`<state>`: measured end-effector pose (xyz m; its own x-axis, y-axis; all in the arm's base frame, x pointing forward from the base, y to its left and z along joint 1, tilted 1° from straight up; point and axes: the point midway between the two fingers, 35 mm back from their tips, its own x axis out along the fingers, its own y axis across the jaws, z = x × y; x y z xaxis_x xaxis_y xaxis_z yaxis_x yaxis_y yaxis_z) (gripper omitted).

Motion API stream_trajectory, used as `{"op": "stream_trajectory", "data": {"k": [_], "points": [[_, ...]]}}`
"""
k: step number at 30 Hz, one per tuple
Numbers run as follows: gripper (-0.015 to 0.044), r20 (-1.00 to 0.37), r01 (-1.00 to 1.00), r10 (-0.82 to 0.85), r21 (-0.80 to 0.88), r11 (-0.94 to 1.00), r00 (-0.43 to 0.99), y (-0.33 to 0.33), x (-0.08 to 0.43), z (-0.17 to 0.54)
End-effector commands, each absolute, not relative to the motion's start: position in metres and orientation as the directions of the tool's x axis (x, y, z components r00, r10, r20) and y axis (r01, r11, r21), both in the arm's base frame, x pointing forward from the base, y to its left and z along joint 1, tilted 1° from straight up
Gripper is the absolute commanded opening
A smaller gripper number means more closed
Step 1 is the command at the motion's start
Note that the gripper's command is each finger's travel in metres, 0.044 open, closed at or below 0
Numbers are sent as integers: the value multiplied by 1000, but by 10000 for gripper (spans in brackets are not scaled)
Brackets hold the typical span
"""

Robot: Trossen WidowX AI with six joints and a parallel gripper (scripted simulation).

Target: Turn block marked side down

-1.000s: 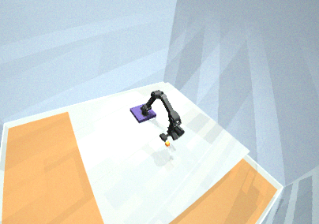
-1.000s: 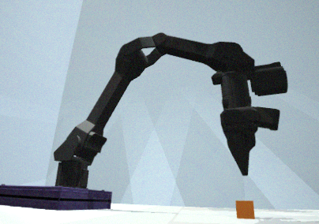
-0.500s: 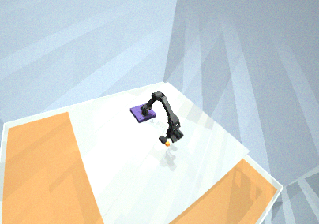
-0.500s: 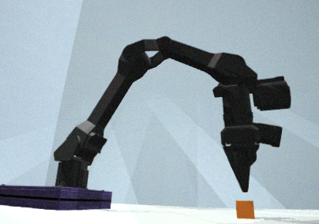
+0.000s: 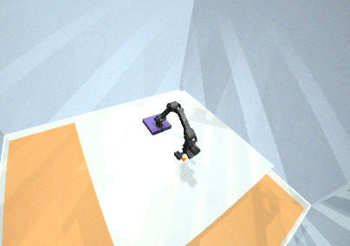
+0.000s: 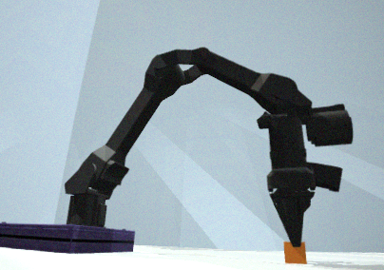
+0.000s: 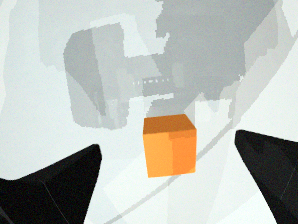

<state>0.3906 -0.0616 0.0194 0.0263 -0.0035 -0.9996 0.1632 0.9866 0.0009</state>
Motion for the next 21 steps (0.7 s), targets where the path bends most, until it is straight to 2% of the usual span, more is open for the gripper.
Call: {"op": "stream_trajectory", "data": {"k": [1,3,15,21], "points": [[440,-1000,160,1,3,987,16,-61,388,10],[440,-1000,160,1,3,987,16,-61,388,9],[125,-1000,160,1,3,987,16,-61,388,9],[85,-1000,160,1,3,987,16,-61,388,9]]}}
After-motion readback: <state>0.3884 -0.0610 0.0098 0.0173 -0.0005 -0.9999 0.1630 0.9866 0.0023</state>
